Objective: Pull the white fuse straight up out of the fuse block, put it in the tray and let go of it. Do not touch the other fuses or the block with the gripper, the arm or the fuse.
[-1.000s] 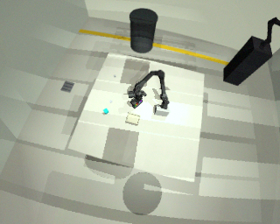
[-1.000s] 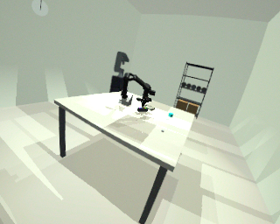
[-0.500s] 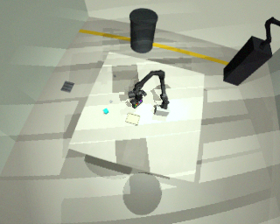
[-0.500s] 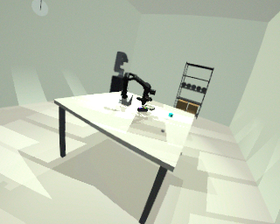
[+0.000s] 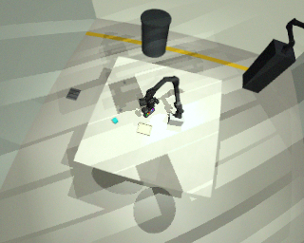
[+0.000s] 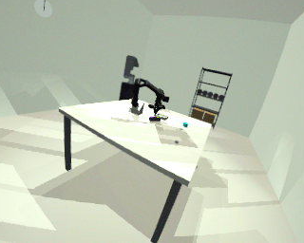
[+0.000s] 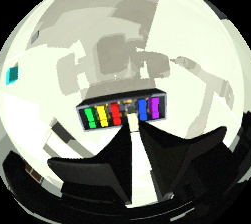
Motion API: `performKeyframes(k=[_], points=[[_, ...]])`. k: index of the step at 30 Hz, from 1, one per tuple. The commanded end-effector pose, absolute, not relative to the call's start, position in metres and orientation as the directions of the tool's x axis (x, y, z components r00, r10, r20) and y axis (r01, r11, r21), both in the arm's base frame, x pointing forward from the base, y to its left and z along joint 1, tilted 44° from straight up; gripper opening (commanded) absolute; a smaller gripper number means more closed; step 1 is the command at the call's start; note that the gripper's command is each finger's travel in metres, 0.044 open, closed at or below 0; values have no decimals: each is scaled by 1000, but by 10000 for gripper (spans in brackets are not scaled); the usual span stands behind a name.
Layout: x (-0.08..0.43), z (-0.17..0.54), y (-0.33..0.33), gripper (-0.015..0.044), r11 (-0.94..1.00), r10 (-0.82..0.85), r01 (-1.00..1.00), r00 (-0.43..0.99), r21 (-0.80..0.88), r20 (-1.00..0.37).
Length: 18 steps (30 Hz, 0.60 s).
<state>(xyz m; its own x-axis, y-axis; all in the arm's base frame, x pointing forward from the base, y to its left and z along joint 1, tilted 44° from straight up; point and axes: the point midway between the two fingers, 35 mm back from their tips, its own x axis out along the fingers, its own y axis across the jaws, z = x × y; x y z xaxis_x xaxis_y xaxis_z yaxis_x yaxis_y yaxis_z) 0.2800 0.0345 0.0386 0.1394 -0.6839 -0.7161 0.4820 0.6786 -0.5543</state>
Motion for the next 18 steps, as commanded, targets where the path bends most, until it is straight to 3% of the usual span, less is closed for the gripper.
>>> performKeyframes(k=[1,18], points=[[280,44,40,0,683,-677,487,145,-544,-721],[280,51,56,0,685,-675,486,145,-542,-723]])
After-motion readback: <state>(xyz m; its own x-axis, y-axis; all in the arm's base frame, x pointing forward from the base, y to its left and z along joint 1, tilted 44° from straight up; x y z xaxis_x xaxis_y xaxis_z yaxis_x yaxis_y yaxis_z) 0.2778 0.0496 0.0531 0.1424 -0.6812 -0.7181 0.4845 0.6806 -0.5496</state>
